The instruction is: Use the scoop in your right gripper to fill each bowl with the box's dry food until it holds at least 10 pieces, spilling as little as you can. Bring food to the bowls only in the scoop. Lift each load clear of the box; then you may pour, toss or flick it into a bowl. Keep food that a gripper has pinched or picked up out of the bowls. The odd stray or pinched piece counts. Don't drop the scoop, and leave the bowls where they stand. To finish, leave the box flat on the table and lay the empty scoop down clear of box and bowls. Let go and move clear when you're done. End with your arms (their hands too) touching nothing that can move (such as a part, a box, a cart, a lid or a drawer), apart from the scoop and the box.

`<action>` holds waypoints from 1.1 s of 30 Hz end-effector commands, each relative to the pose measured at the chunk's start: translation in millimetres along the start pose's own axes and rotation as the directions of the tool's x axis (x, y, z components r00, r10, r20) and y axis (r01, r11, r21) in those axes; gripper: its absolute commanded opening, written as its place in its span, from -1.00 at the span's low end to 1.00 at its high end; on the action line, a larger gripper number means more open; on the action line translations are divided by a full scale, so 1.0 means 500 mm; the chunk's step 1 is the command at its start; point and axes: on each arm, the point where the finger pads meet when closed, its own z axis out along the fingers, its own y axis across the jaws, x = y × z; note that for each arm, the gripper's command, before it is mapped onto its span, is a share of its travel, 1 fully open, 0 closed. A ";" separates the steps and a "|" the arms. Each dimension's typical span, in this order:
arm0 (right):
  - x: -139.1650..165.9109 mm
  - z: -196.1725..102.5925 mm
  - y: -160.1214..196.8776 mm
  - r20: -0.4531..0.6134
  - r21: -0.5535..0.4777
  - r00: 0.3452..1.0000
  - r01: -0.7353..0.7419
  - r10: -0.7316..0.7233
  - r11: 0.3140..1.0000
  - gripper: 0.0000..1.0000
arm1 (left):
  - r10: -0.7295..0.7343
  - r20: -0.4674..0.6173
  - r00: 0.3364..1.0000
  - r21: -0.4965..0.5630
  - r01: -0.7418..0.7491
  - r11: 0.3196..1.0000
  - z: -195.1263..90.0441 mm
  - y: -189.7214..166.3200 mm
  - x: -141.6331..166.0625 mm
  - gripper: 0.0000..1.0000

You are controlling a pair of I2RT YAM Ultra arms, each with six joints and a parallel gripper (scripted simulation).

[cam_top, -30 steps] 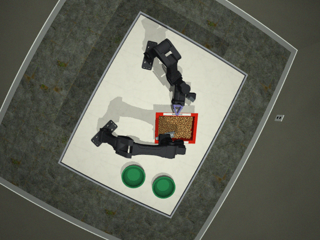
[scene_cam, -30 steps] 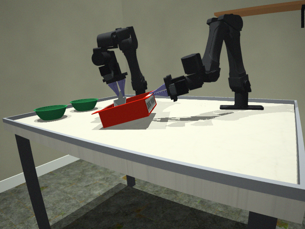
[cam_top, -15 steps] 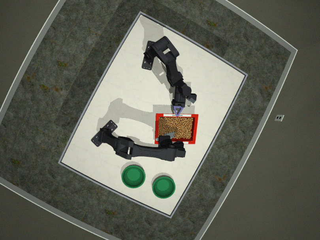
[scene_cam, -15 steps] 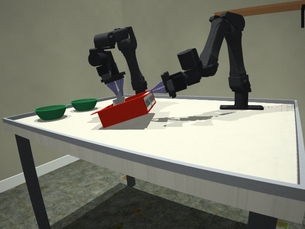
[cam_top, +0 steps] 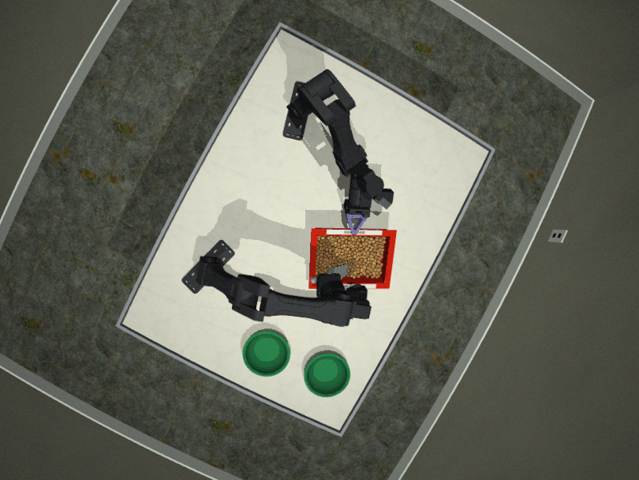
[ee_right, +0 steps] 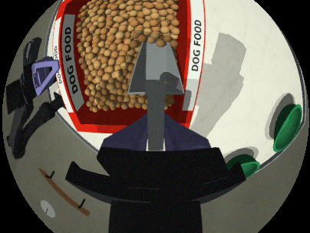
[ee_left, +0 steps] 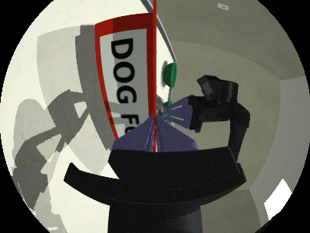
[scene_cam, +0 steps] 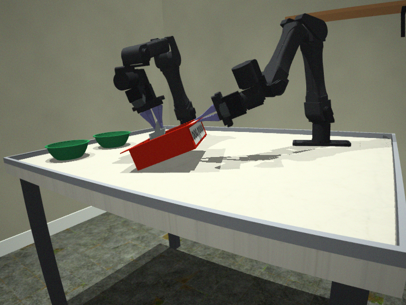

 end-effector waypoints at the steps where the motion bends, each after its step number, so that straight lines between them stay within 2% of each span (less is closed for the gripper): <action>1: -0.011 -0.019 -0.005 0.020 -0.023 1.000 0.007 -0.007 1.000 -1.00 | 0.084 0.012 0.996 0.034 -0.085 0.996 0.000 -0.071 -0.005 -1.00; 2: -0.016 -0.045 0.003 0.067 0.010 0.998 0.012 -0.013 1.000 -1.00 | 0.104 0.011 0.995 0.089 -0.104 0.991 -0.004 -0.091 -0.005 -1.00; 4: -0.014 -0.055 -0.002 0.071 0.018 0.997 0.016 -0.018 1.000 -1.00 | 0.115 0.032 0.993 0.110 -0.118 0.987 -0.013 -0.109 -0.019 -1.00; 7: -0.012 -0.043 0.000 0.057 0.014 0.998 0.016 -0.017 1.000 -1.00 | 0.106 0.023 0.994 0.096 -0.108 0.990 -0.008 -0.093 -0.014 -1.00; 8: -0.013 -0.056 -0.004 0.073 0.017 0.997 0.014 -0.015 1.000 -1.00 | 0.118 0.034 0.992 0.113 -0.121 0.986 -0.013 -0.113 -0.020 -1.00; 31: -0.013 -0.056 -0.004 0.073 0.017 0.997 0.008 -0.009 1.000 -1.00 | 0.118 0.034 0.992 0.113 -0.121 0.986 -0.013 -0.113 -0.020 -1.00; 32: -0.028 -0.044 -0.001 0.102 0.005 0.995 0.008 -0.008 1.000 -1.00 | 0.118 0.034 0.992 0.113 -0.121 0.986 -0.013 -0.113 -0.020 -1.00; 33: -0.010 -0.016 -0.001 0.063 -0.006 0.998 -0.003 0.004 1.000 -1.00 | 0.118 0.034 0.992 0.113 -0.121 0.986 -0.013 -0.113 -0.020 -1.00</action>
